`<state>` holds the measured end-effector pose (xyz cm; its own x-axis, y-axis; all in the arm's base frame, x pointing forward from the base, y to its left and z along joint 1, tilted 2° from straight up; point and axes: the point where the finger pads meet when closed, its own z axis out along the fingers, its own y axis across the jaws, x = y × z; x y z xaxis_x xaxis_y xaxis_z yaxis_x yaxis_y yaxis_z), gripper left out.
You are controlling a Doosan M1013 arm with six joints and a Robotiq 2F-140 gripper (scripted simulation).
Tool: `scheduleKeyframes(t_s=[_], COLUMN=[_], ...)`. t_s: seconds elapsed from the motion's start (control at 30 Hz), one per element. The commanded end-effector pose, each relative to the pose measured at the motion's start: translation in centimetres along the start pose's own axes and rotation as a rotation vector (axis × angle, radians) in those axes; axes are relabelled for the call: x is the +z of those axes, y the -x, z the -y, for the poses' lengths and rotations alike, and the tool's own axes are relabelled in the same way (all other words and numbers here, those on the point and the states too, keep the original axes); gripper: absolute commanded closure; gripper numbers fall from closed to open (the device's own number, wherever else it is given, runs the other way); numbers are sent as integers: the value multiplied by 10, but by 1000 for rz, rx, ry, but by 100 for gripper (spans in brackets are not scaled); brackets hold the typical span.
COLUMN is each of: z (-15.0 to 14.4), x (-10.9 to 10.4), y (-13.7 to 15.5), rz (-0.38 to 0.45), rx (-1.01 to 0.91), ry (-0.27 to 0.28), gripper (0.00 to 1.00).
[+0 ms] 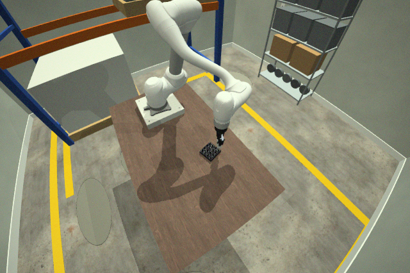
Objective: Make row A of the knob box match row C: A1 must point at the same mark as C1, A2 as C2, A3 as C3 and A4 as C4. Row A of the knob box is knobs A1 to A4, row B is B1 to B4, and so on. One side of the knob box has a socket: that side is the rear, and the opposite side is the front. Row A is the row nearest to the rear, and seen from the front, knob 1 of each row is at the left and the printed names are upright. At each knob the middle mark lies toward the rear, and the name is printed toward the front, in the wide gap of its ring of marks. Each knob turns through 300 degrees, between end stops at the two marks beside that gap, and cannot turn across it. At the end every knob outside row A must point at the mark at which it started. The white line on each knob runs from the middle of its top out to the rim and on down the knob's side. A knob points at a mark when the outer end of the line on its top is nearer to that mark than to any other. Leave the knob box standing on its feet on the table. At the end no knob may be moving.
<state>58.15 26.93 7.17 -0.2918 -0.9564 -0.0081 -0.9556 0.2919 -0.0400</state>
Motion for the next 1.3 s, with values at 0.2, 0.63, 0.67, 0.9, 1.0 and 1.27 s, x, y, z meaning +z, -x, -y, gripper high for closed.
scheduleKeyframes(t_s=[0.2,0.63,0.67,0.9,1.0,1.27], z=[0,0,0,0,0,0], x=[-4,-9,-9,-10,-10,-10], y=[0,0,0,0,0,0], rz=[10,11,11,12,12,12], rx=[-351,-793,-824,-896,-896,-896], ry=[7,5,4,4,4,4], gripper=[88,88,88,88,88,88])
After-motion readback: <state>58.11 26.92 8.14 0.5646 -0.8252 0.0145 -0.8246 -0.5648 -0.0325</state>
